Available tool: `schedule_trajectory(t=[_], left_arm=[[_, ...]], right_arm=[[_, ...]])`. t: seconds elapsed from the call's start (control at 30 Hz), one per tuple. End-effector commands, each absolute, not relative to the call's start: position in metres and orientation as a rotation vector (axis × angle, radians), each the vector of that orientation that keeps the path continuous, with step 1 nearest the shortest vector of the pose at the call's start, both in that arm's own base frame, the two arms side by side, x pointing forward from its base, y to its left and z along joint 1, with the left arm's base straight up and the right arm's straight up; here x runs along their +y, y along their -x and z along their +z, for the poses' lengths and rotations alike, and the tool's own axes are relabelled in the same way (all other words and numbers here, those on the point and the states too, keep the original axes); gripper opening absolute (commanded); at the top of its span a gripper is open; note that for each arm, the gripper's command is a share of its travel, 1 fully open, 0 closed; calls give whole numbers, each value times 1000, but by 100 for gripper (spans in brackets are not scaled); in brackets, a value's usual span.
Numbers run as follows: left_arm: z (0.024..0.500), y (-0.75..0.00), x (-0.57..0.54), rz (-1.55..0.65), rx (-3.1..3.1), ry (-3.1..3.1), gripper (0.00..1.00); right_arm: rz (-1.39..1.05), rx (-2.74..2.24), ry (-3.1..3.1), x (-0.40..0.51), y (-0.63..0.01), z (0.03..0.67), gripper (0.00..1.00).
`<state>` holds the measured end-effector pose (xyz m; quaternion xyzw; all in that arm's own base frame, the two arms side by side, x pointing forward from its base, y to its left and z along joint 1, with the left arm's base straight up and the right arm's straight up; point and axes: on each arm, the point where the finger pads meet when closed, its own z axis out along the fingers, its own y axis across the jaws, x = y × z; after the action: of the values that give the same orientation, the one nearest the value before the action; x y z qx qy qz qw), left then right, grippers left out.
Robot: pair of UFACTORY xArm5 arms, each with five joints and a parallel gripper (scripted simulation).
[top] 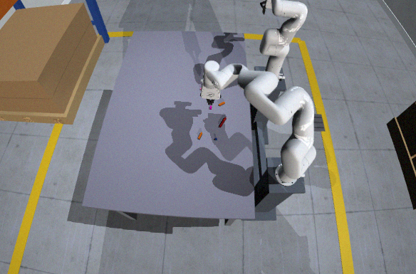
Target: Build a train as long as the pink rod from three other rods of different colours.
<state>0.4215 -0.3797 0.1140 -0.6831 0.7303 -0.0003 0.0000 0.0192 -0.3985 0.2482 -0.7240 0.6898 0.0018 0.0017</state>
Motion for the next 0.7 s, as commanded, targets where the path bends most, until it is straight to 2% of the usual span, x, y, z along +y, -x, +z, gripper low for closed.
schedule_trajectory(t=[0.0,0.67], left_arm=[[102,-422,-381,-9,2294,2146,6],[40,-422,-380,-9,2294,2146,6]], right_arm=[[0,2167,2274,-400,-19,250,100],[0,2167,2274,-400,-19,250,100]])
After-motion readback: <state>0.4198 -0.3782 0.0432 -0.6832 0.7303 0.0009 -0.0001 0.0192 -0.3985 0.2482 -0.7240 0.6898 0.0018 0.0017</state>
